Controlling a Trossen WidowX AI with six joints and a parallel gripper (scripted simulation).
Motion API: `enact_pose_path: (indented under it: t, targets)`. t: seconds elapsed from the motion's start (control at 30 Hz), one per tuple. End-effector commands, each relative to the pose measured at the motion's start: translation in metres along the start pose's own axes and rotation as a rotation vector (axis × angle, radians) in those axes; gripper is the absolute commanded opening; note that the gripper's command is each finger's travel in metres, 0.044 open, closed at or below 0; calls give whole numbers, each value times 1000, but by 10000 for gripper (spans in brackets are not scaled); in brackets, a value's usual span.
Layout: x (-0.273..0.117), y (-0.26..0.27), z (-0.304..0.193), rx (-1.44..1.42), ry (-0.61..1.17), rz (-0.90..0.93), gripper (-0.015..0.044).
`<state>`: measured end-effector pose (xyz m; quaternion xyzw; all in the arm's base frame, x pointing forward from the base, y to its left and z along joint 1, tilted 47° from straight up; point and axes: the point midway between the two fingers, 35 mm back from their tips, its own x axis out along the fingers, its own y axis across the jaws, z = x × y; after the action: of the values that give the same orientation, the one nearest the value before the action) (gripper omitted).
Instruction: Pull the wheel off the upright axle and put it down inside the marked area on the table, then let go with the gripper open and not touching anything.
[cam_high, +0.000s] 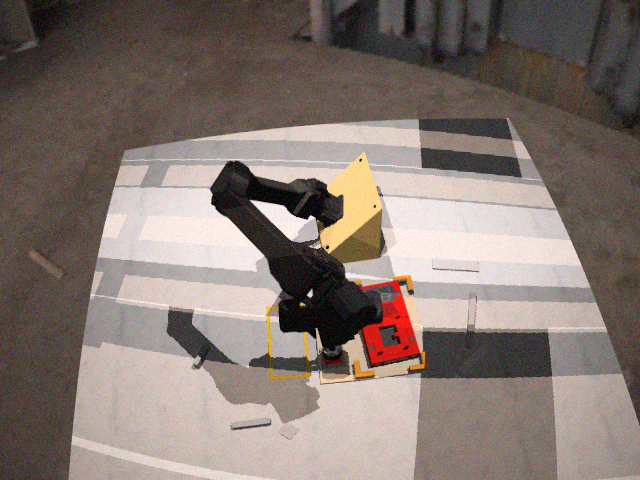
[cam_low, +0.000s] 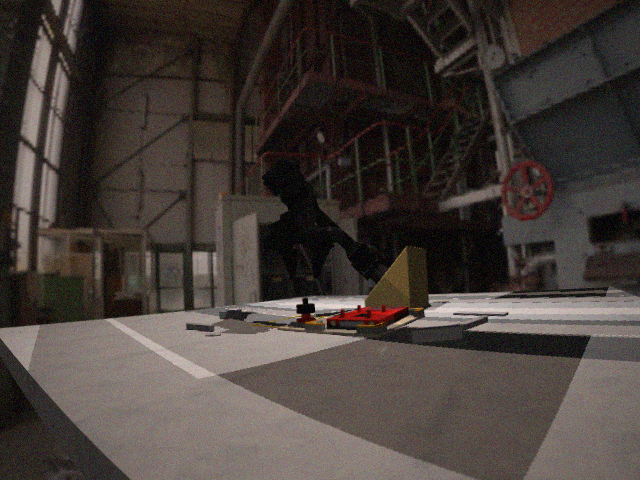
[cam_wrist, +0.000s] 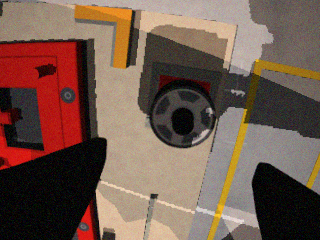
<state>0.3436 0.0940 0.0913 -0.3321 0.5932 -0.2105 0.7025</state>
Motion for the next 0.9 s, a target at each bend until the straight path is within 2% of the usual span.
enact_pose_path:
  t: [0.0,0.17,0.37,0.5,0.77,0.87]
  targets:
    - [25,-1,-1,-7,14,-7,300]
    - [62,-2,-1,-7,13,-10,300]
    - [67,-2,-2,-7,13,-11,300]
    - [63,-3,-1,1,15,-8,195]
    - [63,-3,-1,1,15,-8,142]
    - [63,-3,-1,1,15,-8,63]
